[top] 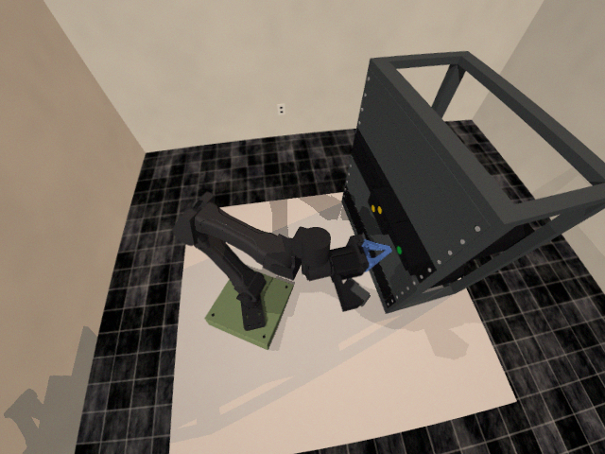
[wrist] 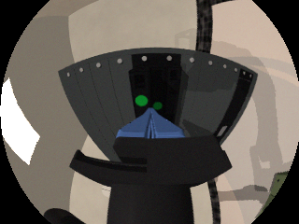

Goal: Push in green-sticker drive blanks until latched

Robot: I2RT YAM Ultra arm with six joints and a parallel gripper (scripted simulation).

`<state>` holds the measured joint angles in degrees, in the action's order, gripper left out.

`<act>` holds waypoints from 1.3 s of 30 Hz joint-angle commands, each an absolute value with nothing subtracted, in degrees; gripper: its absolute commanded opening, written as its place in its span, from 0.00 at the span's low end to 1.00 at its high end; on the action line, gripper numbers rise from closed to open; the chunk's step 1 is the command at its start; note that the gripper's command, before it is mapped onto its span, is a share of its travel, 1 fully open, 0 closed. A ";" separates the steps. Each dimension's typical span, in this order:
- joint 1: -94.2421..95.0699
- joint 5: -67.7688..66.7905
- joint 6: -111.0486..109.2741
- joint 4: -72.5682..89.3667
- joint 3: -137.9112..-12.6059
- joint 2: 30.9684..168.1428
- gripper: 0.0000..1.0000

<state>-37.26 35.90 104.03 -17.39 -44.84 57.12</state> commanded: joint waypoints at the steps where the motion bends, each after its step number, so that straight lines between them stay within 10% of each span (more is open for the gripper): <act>1: -36.69 34.63 103.08 -18.97 -47.06 56.44 0.00; 39: -38.47 35.84 103.13 -15.75 -50.31 57.75 0.00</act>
